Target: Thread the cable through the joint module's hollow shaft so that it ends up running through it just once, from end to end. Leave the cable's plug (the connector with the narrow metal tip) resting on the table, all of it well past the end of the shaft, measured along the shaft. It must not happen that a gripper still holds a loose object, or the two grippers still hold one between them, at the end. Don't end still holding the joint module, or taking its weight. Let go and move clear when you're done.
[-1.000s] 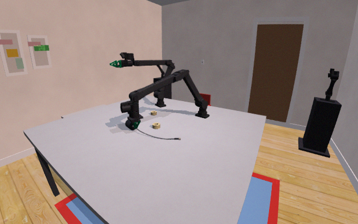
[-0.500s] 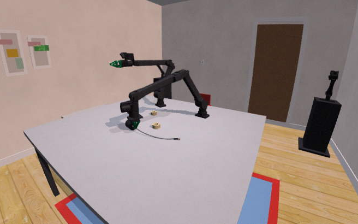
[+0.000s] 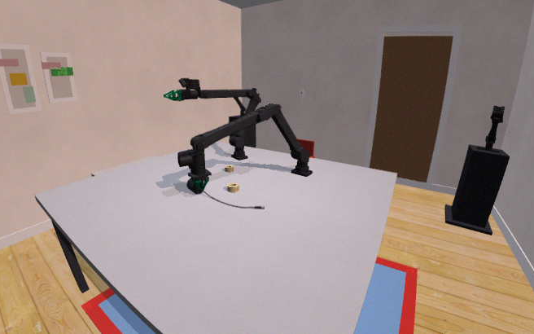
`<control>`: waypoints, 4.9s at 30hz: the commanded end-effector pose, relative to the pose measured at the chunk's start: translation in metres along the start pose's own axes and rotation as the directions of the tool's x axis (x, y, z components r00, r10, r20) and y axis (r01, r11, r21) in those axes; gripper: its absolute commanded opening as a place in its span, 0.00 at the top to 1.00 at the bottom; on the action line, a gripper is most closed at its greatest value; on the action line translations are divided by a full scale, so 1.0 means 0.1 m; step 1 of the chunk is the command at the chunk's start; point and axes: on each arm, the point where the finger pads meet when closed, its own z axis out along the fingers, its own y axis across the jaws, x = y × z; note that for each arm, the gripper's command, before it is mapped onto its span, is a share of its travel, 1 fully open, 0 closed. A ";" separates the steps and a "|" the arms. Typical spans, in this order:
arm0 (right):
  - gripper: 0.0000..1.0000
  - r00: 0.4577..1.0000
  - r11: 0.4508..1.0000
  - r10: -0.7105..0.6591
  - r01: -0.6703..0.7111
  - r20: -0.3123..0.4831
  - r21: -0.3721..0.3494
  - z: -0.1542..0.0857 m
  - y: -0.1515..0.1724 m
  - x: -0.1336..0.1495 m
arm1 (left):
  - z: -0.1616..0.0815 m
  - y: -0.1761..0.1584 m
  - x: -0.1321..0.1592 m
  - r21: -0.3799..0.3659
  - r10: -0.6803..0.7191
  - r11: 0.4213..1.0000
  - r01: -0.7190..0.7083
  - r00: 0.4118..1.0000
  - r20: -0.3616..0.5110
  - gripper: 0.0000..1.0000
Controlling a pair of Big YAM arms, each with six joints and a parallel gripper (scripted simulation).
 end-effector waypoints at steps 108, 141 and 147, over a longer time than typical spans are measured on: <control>0.00 0.996 1.000 0.007 -0.006 0.087 -0.007 0.02 0.04 -0.49 | -1.34 0.18 0.03 -0.021 -0.567 0.822 0.570 0.820 0.079 0.68; 0.00 0.996 1.000 0.007 -0.006 0.087 -0.007 0.02 0.04 -0.49 | -1.16 0.01 0.09 0.102 -0.959 0.274 0.956 0.264 0.105 0.68; 0.00 0.996 1.000 0.007 -0.006 0.087 -0.007 0.02 0.04 -0.49 | -1.13 0.01 0.10 0.124 -0.984 0.159 0.980 0.147 0.100 0.68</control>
